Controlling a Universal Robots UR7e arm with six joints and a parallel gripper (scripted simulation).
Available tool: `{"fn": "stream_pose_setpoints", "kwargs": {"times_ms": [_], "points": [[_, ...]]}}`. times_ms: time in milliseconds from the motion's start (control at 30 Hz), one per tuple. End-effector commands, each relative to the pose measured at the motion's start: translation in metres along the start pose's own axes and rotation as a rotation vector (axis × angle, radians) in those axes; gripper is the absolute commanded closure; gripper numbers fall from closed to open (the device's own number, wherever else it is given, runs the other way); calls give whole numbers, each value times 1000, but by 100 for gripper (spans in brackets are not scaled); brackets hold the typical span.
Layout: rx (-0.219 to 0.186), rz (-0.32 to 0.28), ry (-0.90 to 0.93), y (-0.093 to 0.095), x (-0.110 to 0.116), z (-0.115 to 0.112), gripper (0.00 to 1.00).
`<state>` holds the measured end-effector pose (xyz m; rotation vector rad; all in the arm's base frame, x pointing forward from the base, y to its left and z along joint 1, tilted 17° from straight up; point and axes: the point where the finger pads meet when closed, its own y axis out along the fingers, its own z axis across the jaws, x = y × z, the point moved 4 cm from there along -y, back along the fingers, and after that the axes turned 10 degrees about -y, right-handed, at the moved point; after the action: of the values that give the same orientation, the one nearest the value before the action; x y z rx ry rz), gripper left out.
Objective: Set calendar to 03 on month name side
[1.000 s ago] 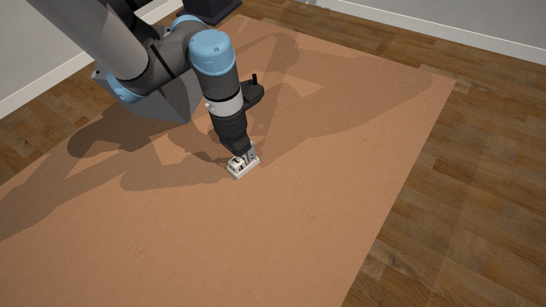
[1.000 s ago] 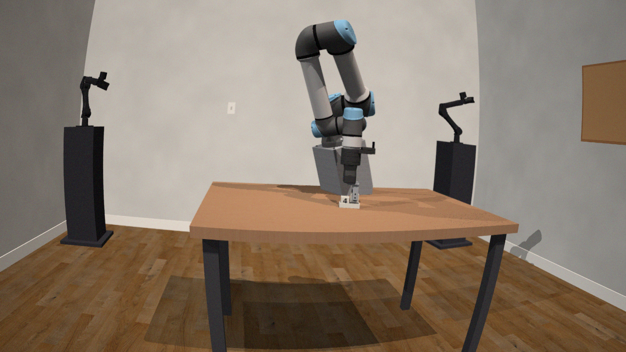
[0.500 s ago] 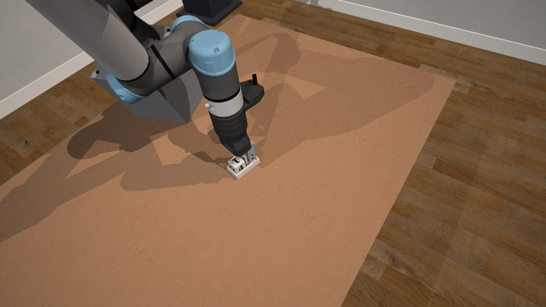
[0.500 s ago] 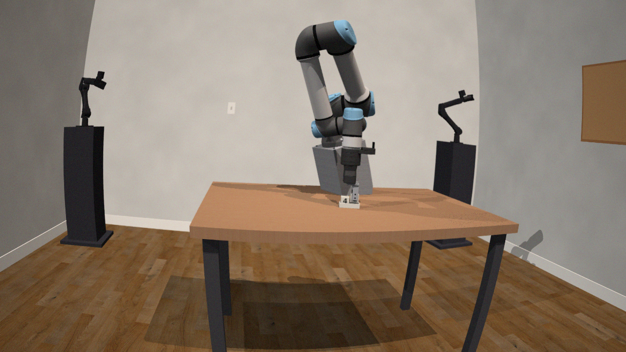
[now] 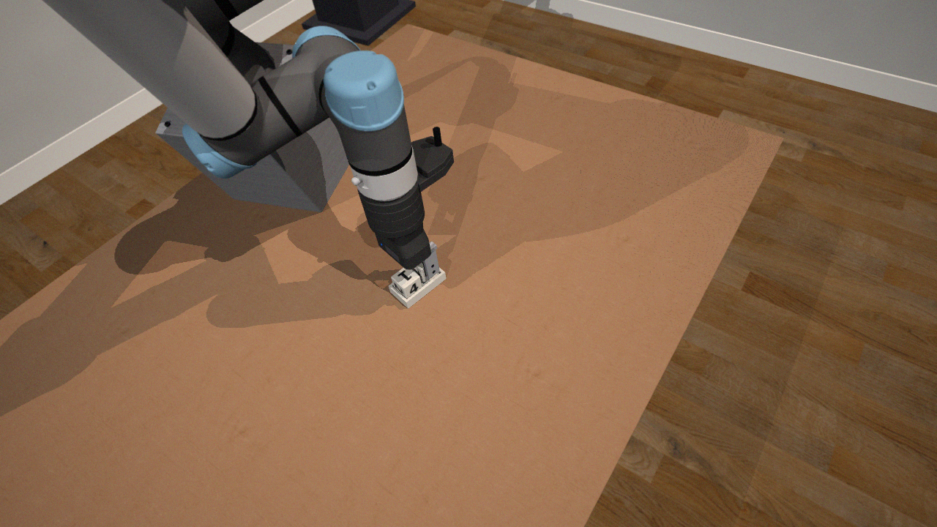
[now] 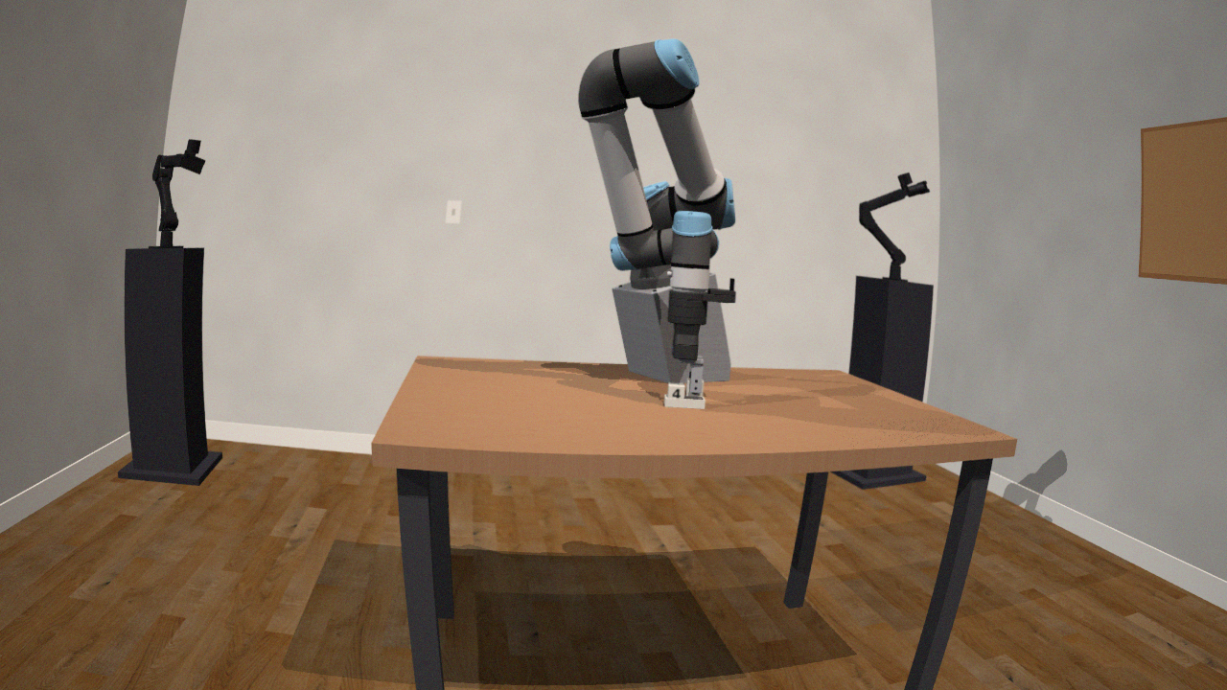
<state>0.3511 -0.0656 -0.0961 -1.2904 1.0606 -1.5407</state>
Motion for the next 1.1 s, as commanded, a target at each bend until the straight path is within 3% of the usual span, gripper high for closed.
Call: {"fn": "stream_pose_setpoints", "kwargs": {"times_ms": [0,1067], "points": [[3,-1,1,1,1,2,40],[3,0,1,11,1,2,40]]}}
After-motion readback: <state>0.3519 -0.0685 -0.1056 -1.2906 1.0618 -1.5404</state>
